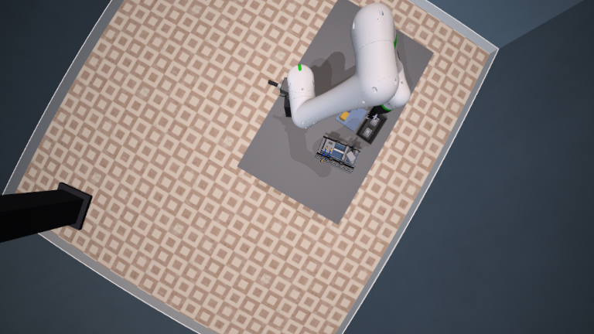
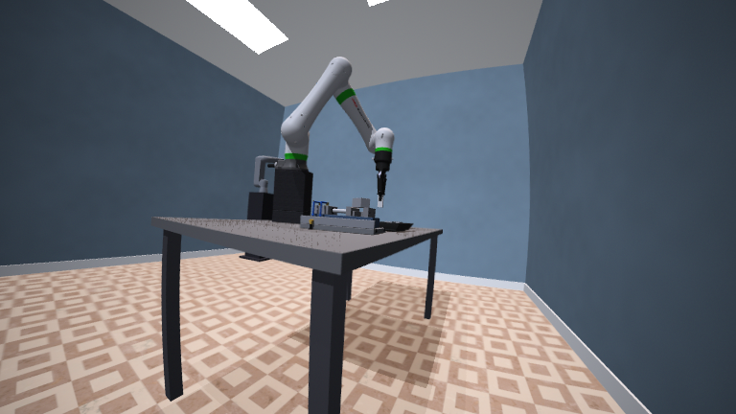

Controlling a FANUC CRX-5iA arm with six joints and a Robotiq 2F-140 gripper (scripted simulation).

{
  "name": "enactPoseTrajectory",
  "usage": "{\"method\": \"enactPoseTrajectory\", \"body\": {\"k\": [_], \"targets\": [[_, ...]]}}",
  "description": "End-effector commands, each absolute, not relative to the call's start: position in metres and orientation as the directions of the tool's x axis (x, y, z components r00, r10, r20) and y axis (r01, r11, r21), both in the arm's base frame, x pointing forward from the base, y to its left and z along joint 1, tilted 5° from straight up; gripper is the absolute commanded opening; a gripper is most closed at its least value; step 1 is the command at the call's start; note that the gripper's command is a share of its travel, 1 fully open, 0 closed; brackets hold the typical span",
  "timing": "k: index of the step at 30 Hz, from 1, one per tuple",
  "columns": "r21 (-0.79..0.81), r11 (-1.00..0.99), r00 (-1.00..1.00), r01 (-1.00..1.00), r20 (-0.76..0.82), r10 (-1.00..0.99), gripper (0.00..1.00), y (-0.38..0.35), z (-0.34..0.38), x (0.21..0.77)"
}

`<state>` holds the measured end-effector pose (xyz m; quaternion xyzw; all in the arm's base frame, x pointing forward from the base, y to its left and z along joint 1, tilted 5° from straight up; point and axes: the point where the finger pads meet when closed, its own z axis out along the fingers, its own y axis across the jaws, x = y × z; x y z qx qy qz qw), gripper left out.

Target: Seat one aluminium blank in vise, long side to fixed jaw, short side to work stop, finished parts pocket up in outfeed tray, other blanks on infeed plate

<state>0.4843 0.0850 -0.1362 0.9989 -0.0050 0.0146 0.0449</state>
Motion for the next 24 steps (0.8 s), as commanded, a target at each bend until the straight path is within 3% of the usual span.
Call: {"method": "enactPoseTrajectory", "body": {"k": [1,24], "targets": [[0.089,-0.996,1.000,-0.011,0.030,-0.009,0.00,0.085,-0.136,0.484],[0.089,-0.996,1.000,-0.011,0.030,-0.009,0.00,0.088,-0.104,0.484]]}}
